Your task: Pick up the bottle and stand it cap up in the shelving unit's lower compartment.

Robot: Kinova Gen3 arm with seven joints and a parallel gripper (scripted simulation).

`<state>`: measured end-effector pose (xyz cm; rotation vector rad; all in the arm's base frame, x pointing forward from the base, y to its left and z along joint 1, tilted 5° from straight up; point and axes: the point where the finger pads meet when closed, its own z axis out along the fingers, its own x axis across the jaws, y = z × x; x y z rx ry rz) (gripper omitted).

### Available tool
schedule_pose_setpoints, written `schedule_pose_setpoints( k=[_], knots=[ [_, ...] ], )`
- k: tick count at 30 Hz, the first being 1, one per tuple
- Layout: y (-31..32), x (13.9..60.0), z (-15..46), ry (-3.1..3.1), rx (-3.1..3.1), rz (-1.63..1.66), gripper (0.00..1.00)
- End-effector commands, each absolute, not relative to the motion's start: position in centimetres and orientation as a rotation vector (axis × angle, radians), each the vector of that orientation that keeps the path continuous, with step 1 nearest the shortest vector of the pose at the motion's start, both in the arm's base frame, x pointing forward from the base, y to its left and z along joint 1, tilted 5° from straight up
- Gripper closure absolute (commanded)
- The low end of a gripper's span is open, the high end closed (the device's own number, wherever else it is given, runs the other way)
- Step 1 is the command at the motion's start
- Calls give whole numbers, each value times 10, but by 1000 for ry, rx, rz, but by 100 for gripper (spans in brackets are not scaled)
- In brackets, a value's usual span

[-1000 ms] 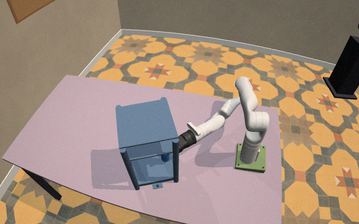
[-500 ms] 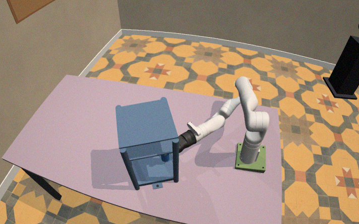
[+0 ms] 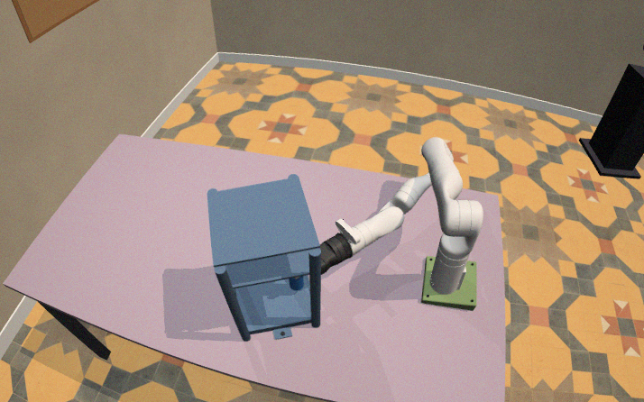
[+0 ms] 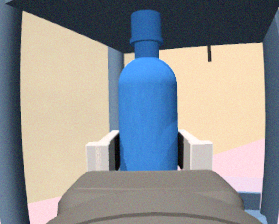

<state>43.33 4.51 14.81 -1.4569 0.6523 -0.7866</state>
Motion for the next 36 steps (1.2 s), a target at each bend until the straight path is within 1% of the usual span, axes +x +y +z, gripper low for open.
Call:
schedule_pose_setpoints(
  k=[1,26,36],
  knots=[
    [45,433,149,651,-1457,-788,100],
    [45,433,148,651,-1457,-787,100],
    [44,435,126,651,-1457,-787,100]
  ],
)
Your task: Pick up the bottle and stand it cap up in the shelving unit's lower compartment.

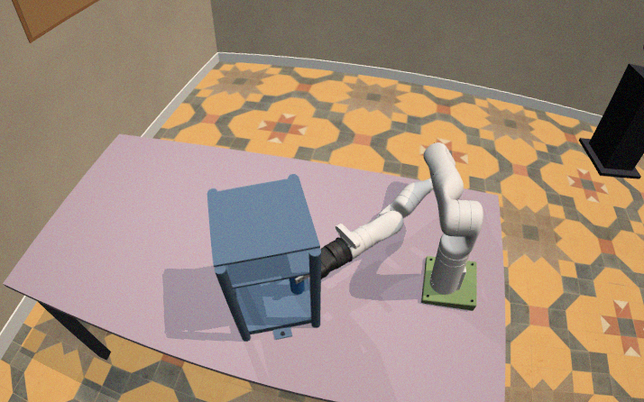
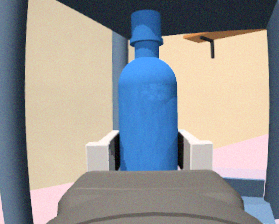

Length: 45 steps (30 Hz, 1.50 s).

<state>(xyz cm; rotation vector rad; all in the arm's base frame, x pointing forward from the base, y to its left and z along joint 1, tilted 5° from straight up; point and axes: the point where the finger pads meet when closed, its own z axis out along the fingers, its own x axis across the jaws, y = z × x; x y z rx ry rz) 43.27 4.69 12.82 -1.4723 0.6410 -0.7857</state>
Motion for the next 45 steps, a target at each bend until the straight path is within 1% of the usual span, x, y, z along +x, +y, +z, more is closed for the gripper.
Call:
schedule_pose_setpoints(
  k=[1,41,42,44,45],
  knots=[
    [44,435,124,651,-1457,-787,100],
    [44,435,122,651,-1457,-788,100],
    [44,435,122,651,-1457,-788,80],
    [44,435,122,651,-1457,-788,80],
    [44,435,122,651,-1457,-788,60]
  ],
)
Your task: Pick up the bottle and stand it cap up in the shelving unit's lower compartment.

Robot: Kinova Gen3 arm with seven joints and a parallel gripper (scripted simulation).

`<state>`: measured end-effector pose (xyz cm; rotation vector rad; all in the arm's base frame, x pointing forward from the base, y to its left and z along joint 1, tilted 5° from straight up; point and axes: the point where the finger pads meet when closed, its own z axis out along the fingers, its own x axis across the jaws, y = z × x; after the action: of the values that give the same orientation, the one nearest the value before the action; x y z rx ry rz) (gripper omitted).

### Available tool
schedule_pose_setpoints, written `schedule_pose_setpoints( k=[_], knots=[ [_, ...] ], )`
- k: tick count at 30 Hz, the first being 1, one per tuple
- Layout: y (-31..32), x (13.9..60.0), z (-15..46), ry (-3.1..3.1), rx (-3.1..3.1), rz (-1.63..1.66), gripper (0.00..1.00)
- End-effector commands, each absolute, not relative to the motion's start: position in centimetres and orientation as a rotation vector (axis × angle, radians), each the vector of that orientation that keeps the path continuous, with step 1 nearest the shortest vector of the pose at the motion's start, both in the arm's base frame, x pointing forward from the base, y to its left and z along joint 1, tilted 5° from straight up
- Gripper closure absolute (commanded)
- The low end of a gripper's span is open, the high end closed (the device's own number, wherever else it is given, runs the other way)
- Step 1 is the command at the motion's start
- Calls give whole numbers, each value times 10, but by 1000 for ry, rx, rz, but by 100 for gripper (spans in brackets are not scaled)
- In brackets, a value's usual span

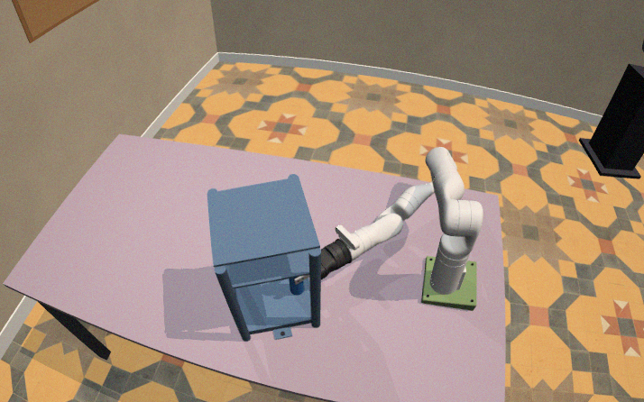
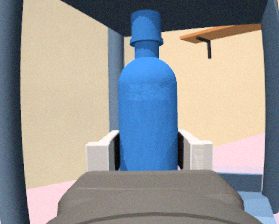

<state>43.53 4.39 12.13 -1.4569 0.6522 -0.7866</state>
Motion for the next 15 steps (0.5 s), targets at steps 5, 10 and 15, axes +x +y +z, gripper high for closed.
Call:
schedule_pose_setpoints(
  k=[5,10,15],
  knots=[
    [44,435,122,651,-1457,-788,40],
    [44,435,122,651,-1457,-788,20],
    [44,435,122,651,-1457,-788,0]
  ],
)
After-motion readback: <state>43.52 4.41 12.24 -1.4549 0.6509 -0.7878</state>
